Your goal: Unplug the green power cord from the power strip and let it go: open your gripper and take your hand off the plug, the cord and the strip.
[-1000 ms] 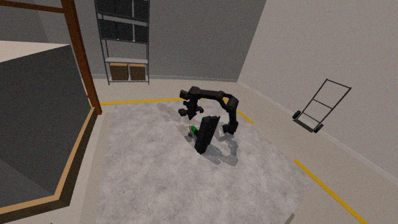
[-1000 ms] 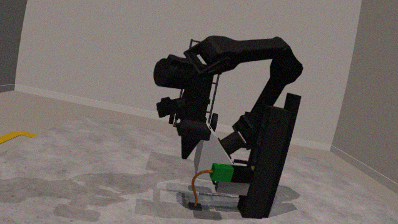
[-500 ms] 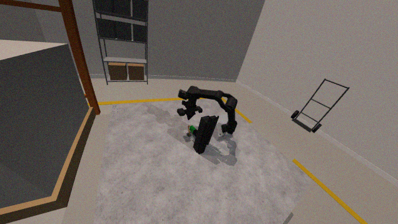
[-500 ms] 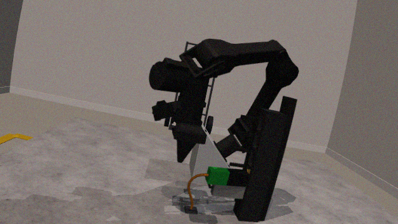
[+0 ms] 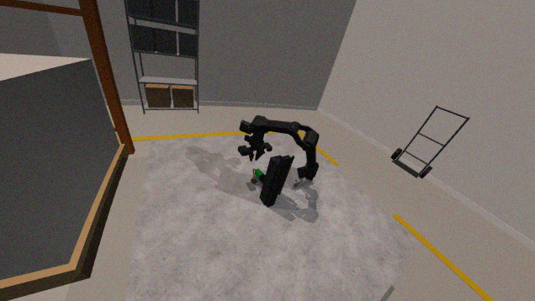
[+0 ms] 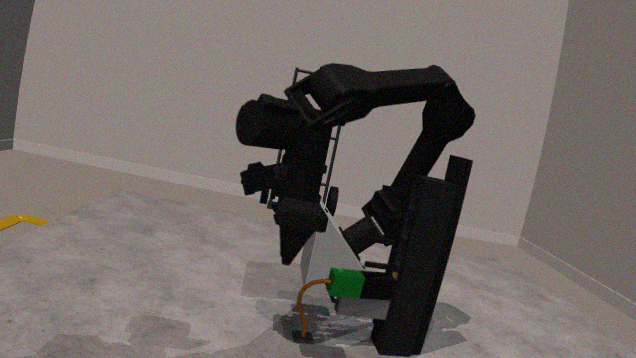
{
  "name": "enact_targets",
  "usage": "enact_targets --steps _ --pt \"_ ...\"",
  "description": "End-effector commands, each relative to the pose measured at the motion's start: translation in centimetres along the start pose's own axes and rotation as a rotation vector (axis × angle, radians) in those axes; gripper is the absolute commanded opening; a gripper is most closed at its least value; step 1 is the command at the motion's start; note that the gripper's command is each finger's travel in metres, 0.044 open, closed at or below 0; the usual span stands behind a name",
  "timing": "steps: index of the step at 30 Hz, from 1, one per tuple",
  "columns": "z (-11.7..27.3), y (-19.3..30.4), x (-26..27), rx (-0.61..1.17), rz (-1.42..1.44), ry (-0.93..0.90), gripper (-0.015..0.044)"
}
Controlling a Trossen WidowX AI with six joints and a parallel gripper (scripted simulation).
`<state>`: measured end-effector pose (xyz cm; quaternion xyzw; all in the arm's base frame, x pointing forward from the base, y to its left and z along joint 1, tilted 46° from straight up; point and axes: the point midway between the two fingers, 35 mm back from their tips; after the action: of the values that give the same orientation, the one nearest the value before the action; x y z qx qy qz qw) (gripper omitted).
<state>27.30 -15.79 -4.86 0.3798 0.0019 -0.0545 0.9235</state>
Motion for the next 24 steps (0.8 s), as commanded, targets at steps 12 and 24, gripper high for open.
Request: enact_targets --steps 12,24 --pt "0.9 0.0 0.0 -0.002 0.002 0.003 0.0160" --pt "1.0 1.4 -0.1 -0.001 0.001 0.003 0.0160"
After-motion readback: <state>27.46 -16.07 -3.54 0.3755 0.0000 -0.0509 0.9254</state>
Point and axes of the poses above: the point midway between the two fingers, 35 mm back from their tips, its own z axis back along the fingers, its own x axis across the jaws, y = z × x, and after that the axes turned 9 degrees about -z, right-handed
